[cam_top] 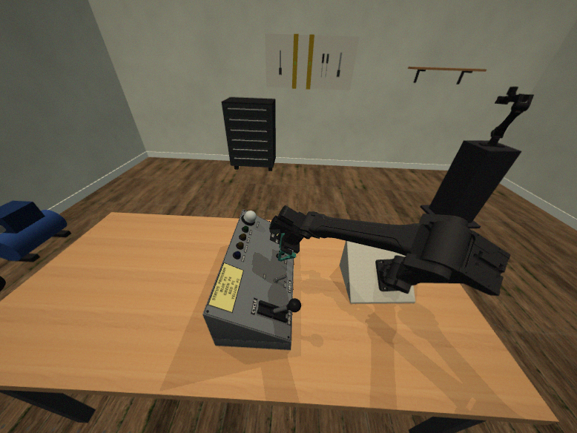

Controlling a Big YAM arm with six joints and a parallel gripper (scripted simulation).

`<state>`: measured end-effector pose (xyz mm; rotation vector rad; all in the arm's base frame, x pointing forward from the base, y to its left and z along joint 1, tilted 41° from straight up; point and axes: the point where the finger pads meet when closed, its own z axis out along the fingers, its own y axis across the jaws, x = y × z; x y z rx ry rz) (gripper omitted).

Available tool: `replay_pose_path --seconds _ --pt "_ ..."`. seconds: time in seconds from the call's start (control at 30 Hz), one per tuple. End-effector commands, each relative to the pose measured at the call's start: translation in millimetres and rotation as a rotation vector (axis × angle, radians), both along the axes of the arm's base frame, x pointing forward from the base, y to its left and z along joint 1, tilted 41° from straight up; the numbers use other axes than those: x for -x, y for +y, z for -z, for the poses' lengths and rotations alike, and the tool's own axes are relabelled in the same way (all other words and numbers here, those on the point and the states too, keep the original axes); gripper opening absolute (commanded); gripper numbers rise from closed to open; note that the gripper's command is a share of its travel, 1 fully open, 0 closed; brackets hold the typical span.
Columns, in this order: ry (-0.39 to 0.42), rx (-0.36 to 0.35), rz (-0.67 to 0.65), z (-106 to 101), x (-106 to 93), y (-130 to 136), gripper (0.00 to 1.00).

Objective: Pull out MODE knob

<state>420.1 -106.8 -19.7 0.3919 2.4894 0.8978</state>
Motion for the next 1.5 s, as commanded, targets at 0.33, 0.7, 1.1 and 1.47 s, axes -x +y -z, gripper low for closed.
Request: replay_pose_path --seconds 0.33,0.7,1.1,1.47 --pt "-0.008 0.006 -0.002 1.2 -4.3 2.9 0.70" --pt "-0.010 0.007 -0.002 1.5 -4.0 3.6 0.70" --pt "-0.010 0.007 -0.002 1.4 -3.9 3.5 0.70" --pt "-0.010 0.007 -0.002 1.4 -3.9 3.5 0.70"
